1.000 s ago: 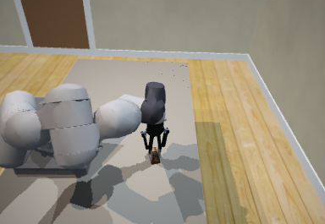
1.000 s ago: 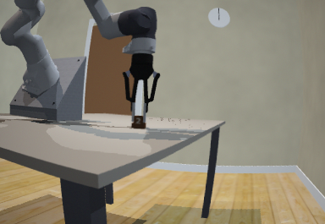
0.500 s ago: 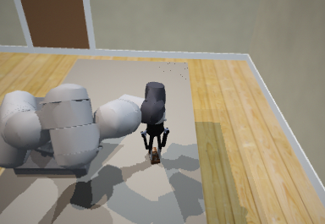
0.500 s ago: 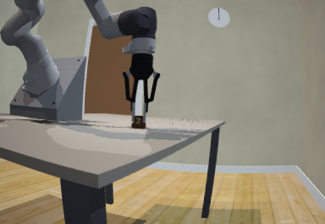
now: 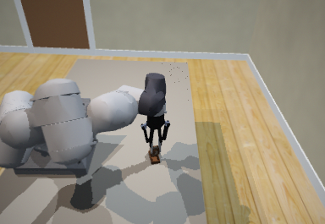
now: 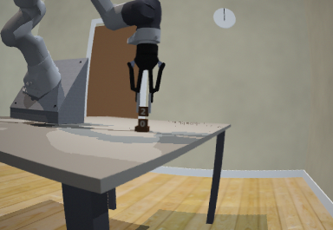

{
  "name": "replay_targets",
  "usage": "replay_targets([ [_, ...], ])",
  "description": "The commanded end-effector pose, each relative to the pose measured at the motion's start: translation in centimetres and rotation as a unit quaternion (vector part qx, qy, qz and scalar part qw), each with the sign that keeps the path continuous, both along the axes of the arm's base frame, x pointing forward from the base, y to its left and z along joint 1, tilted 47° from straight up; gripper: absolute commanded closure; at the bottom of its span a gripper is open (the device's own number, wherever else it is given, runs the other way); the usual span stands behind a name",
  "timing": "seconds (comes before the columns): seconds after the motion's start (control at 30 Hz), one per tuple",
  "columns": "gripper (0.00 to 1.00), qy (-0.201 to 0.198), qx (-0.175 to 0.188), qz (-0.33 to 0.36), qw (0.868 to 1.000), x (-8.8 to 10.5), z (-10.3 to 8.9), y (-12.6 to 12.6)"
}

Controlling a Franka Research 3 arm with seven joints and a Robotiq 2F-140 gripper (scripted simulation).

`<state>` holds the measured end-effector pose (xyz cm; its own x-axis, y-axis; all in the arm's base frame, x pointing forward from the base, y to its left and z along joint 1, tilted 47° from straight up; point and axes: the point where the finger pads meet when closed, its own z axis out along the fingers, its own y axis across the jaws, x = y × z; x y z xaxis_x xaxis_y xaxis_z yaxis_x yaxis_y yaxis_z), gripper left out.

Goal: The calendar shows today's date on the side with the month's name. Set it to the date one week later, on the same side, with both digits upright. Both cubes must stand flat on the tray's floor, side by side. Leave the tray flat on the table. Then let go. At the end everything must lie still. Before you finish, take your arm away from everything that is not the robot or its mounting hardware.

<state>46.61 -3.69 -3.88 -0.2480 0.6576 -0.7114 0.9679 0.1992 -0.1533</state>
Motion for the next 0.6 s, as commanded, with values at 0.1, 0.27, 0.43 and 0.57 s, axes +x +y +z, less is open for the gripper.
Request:
replay_targets([
  [0.1, 0.83, 0.008, -0.004, 0.002, 1.000, -0.4, 3.2, 3.1],
  [0.27, 0.83, 0.008, -0.004, 0.002, 1.000, -0.4, 4.0, 4.0],
  [0.43, 0.83, 0.008, -0.004, 0.002, 1.000, -0.4, 4.0, 4.0],
  [0.57, 0.83, 0.008, -0.004, 0.002, 1.000, -0.4, 4.0, 4.0],
])
